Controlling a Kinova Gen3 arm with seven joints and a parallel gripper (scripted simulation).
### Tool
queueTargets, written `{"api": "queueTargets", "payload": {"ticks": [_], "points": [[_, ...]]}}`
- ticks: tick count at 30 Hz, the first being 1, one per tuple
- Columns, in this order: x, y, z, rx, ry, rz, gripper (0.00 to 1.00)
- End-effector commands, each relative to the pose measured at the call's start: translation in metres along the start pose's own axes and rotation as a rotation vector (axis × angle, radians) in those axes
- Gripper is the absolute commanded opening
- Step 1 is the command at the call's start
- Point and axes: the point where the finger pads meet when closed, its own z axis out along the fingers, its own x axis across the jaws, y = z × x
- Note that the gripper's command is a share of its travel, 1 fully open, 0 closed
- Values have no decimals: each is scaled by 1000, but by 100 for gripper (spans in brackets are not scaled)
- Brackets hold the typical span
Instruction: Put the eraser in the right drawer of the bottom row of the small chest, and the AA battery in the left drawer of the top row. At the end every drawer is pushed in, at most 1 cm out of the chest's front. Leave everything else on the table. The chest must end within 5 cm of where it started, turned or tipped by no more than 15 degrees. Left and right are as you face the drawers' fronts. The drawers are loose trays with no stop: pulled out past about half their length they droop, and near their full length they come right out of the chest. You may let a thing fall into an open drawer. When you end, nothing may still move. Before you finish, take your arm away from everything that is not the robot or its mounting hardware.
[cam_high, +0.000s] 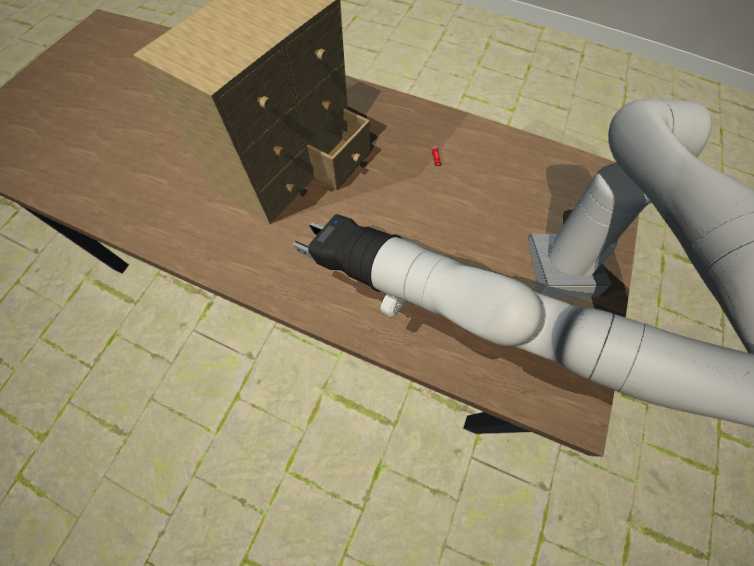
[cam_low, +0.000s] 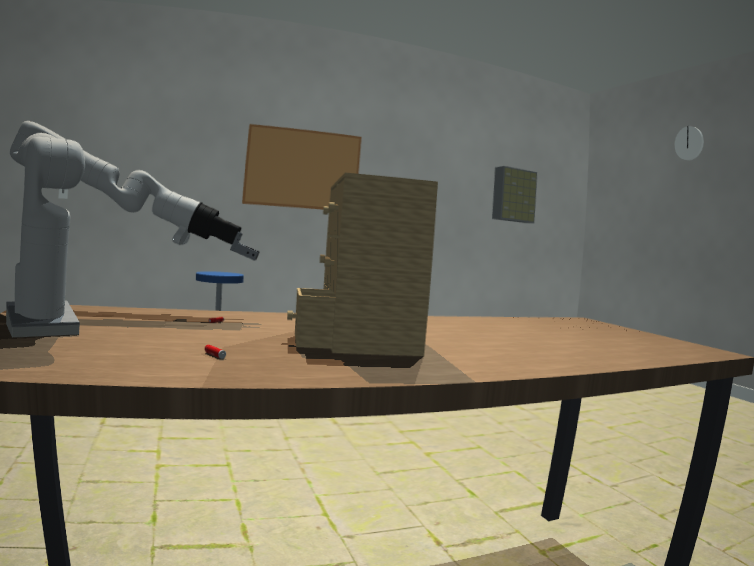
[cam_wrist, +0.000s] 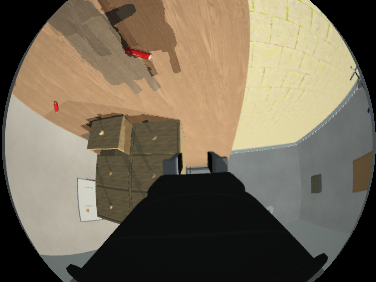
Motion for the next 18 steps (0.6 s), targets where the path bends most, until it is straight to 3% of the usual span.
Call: {"api": "queueTargets", "payload": {"ticks": [1, 18], "points": [[4, 0, -2, 1, 5, 3, 75], [9, -1, -5, 1, 5, 3, 75]]}}
